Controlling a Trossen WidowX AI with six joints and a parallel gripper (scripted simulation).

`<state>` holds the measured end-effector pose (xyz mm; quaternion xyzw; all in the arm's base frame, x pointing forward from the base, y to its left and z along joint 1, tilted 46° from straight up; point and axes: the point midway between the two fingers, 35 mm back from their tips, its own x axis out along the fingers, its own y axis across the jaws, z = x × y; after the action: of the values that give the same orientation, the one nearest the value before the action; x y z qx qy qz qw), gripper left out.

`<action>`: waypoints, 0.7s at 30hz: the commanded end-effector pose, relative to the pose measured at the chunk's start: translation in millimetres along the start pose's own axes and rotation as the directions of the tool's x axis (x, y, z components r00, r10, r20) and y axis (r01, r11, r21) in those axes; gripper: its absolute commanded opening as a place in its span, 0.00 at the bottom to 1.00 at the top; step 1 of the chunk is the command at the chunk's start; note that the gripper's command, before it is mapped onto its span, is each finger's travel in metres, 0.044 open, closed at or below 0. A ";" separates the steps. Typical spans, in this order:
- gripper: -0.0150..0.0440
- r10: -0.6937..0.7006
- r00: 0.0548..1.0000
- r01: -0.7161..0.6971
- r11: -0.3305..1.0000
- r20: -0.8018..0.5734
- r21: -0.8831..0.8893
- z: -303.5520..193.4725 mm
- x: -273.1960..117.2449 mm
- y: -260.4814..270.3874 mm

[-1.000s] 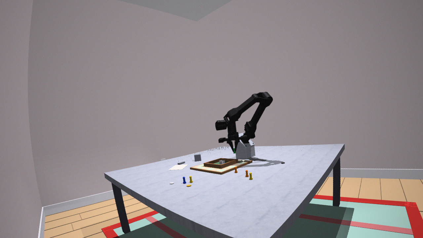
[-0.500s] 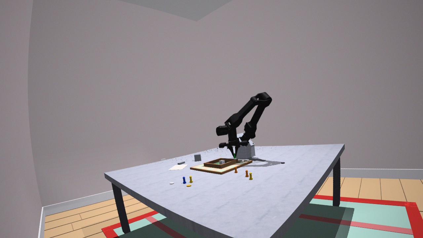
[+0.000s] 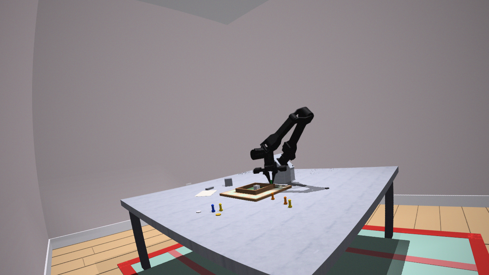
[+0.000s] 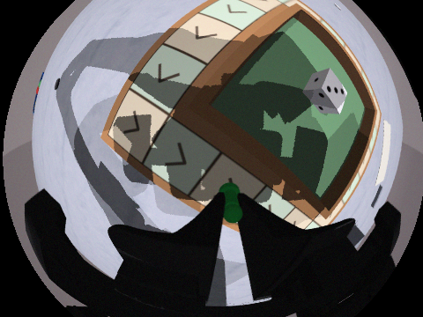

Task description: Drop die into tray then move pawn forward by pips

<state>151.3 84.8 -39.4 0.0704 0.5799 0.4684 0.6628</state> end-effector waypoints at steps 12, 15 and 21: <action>0.88 -0.001 1.000 0.001 1.000 0.001 0.003 1.0 -42.5 -2.3; 1.00 0.003 1.000 -0.003 1.000 0.002 0.003 0.5 -51.2 -1.3; 1.00 -0.004 1.000 0.004 0.978 0.000 0.210 -0.3 -83.2 -12.3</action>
<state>159.0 41.0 0.9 0.0994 0.5994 0.4484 0.6556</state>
